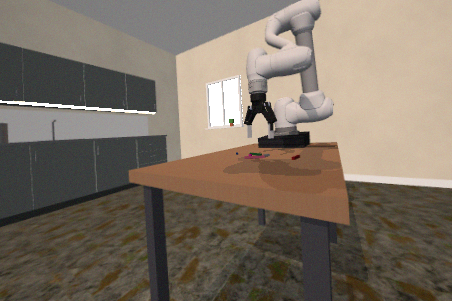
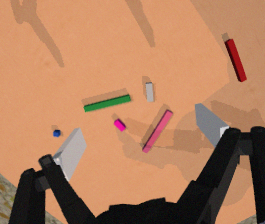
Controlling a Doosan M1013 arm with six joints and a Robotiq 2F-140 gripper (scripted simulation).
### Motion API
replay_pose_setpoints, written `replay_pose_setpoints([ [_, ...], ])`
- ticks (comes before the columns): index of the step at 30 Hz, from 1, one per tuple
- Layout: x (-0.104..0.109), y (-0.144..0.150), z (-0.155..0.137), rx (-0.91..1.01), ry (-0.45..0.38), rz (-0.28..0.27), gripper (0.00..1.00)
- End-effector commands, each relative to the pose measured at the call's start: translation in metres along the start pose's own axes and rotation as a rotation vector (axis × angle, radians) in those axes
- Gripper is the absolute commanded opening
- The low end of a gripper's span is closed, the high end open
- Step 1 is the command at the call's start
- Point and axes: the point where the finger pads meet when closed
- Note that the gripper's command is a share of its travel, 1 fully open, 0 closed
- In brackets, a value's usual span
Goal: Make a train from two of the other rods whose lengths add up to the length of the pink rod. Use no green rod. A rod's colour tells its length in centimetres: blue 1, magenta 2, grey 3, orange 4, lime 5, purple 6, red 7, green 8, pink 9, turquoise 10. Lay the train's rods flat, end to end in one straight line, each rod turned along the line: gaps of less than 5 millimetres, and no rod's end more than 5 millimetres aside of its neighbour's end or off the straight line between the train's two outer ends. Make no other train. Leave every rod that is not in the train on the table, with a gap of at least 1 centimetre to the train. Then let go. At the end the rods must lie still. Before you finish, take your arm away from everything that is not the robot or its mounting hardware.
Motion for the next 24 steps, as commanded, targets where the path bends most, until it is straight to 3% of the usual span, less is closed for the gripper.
replay_pose_setpoints([
  [1,0.0,-0.014,-0.007,0.165,0.013,-0.024,1.0],
  [7,0.003,-0.035,-0.016,0.399,0.01,-0.026,1.0],
  [17,0.004,-0.045,-0.021,0.511,0.009,-0.026,1.0],
  [18,0.004,-0.045,-0.021,0.511,0.009,-0.026,0.15],
  [24,0.004,-0.045,-0.021,0.511,0.009,-0.026,0.15],
])
Point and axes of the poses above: the point where the finger pads meet when closed, its own x axis back along the fingers, its own y axis across the jaws, z = x × y, and after that the axes turned 13 degrees about x, right-handed
